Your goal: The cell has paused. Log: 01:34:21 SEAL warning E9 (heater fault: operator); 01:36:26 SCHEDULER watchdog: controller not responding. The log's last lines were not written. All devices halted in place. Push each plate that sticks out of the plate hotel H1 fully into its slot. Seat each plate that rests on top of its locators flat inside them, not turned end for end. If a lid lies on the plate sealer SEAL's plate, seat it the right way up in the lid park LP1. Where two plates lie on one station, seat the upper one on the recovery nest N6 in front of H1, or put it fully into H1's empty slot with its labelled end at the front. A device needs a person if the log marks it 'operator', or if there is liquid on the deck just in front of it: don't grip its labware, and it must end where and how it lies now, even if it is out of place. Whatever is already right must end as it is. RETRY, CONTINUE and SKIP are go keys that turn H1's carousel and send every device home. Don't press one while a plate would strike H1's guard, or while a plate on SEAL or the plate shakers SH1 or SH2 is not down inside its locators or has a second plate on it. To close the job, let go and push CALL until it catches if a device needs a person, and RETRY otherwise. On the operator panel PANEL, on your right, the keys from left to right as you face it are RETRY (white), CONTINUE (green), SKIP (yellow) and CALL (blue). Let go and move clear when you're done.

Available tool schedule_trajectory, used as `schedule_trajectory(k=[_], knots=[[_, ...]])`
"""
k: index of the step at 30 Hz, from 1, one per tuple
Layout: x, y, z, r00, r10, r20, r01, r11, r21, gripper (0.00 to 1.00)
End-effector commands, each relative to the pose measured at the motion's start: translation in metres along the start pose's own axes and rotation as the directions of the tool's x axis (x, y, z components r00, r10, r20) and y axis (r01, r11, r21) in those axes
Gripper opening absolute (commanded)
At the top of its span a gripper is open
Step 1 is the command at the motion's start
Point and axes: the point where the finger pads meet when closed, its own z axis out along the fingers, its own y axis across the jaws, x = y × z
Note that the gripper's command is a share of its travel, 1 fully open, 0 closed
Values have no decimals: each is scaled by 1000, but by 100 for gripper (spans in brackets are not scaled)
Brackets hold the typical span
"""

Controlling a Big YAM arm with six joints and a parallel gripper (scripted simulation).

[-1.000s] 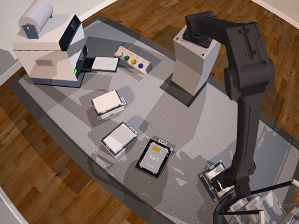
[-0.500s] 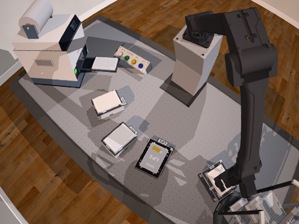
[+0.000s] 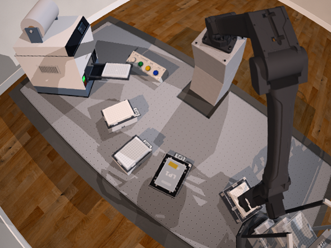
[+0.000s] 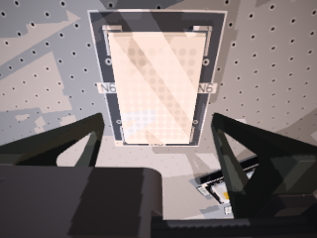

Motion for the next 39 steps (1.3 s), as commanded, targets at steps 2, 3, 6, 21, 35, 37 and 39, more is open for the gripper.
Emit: schedule_trajectory(k=[2,3,6,21,35,37,39], knots=[[-10,-4,-6,1000,7,19,-7,1000,6,100],[-10,-4,-6,1000,7,19,-7,1000,6,100],[-10,-4,-6,1000,7,19,-7,1000,6,100],[-10,-4,-6,1000,7,19,-7,1000,6,100],[-6,-3,-18,1000,16,25,-16,1000,9,100],[-6,4,-25,1000,1,17,-2,1000,4,100],[-5,4,-30,1000,1,17,-2,1000,4,100]])
